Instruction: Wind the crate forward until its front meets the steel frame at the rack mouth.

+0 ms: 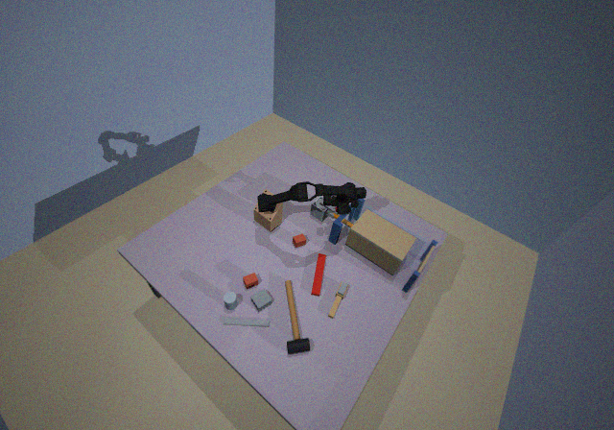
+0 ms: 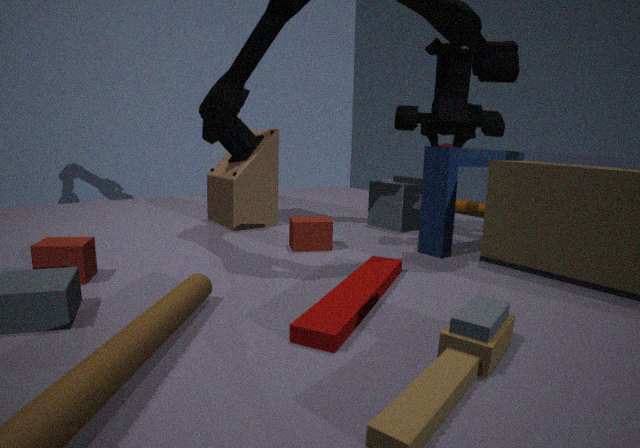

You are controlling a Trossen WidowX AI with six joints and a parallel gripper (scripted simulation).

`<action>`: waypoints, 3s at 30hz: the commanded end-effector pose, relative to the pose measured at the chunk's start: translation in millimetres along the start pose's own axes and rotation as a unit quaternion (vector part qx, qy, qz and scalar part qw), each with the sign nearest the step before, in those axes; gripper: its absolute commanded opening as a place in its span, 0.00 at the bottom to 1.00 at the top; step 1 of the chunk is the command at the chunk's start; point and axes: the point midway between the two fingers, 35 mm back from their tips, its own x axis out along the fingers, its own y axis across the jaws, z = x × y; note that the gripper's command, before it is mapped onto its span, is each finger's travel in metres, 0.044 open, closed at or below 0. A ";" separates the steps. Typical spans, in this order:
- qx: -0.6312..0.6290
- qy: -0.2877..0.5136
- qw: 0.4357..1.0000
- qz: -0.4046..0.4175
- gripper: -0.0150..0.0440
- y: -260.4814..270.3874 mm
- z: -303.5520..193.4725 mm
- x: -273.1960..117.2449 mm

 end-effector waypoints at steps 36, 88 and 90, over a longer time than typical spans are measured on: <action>-0.002 0.012 1.000 0.013 0.25 21.2 -60.0 26.0; -0.003 0.014 1.000 0.013 0.25 -8.0 -121.7 52.5; -0.003 0.014 1.000 0.013 0.25 -10.1 -123.6 53.4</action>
